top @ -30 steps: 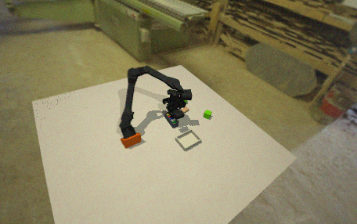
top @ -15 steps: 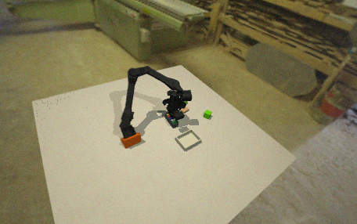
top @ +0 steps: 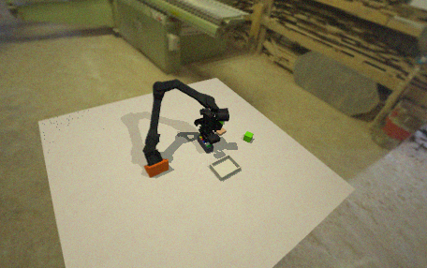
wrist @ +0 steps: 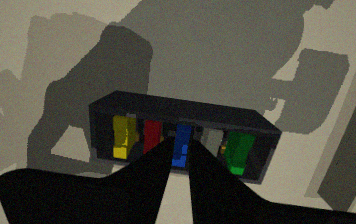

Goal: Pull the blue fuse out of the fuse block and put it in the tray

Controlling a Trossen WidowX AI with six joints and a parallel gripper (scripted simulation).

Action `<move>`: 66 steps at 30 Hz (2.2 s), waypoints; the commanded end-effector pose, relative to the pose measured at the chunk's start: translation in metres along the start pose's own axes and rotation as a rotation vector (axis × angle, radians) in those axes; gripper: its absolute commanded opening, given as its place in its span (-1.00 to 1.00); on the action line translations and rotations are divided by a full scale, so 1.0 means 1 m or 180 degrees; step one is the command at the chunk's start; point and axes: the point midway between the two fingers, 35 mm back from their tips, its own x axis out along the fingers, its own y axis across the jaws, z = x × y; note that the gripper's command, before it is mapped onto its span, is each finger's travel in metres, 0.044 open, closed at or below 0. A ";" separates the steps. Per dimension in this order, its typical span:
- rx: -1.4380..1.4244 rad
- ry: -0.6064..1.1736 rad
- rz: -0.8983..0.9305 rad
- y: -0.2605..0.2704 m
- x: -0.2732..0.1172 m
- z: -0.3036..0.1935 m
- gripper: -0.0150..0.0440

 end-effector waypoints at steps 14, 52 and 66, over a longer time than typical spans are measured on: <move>0.0001 0.0000 0.0000 0.000 -0.002 0.000 -0.49; 0.0008 0.0000 0.0005 0.000 -0.021 0.001 -0.49; 0.0011 0.0000 0.0008 0.000 -0.028 0.000 -0.49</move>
